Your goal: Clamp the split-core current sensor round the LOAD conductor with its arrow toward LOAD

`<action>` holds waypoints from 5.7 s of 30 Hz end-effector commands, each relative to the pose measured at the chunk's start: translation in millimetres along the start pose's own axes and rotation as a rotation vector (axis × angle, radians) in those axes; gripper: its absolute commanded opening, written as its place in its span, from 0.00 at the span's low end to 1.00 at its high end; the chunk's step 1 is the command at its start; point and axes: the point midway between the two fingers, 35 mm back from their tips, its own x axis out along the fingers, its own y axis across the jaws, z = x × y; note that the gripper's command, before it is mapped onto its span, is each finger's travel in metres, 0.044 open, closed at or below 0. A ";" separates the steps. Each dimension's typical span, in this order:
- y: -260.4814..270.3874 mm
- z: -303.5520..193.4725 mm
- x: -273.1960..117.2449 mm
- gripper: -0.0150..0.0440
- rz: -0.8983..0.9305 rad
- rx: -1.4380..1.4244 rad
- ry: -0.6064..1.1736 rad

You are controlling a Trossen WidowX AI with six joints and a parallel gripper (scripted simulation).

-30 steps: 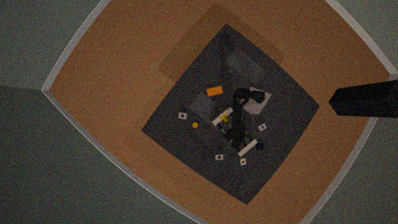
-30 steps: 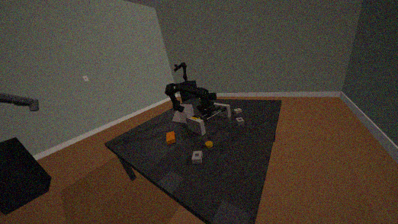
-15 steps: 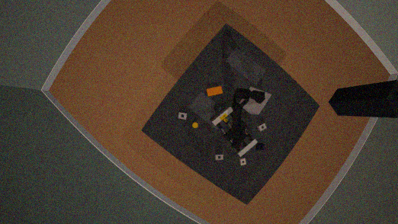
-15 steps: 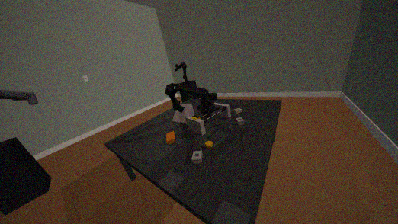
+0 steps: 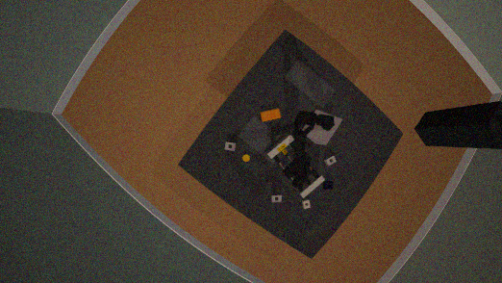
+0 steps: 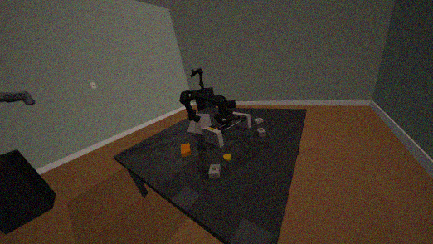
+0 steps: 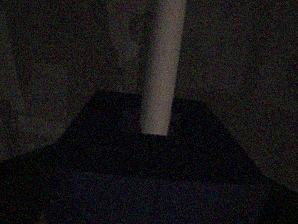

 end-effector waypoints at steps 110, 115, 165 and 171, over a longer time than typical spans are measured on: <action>1.2 -0.1 -0.1 1.00 0.000 -0.002 0.001; 0.0 0.5 -9.0 1.00 0.000 -0.002 -0.001; 1.5 -3.7 -102.0 1.00 0.001 -0.001 -0.007; 6.4 -24.3 -101.4 1.00 0.015 0.084 -0.094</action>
